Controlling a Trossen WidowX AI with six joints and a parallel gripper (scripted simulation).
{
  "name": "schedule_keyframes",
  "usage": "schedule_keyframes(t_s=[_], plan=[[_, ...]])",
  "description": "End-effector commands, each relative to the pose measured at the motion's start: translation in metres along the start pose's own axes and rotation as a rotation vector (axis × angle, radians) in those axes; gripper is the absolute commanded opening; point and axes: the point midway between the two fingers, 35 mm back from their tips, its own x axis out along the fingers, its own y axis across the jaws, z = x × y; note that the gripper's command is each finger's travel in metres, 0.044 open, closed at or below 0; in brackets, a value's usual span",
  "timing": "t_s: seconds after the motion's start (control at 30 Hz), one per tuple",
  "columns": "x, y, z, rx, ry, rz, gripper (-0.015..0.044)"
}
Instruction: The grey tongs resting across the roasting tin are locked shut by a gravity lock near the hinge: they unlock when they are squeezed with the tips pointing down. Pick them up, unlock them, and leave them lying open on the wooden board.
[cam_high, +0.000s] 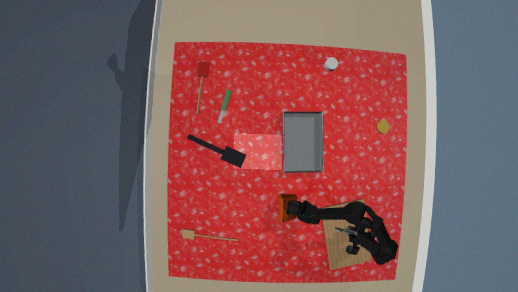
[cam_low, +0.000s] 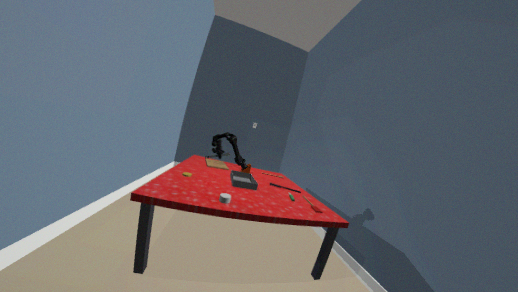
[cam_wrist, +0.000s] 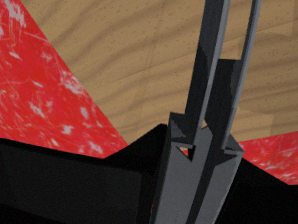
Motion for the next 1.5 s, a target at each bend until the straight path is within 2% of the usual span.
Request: schedule_keyframes(t_s=[0.0, 0.93, 1.23, 1.47], plan=[[-0.003, -0.007, 0.000, 0.126, -0.029, 0.012, -0.0150], [-0.046, -0.066, -0.008, 1.017, -0.330, 0.113, -0.0150], [-0.046, -0.067, -0.009, 1.034, -0.332, 0.107, -0.0150], [-0.032, -0.061, -0.016, 0.991, -0.280, -0.013, -0.0150]])
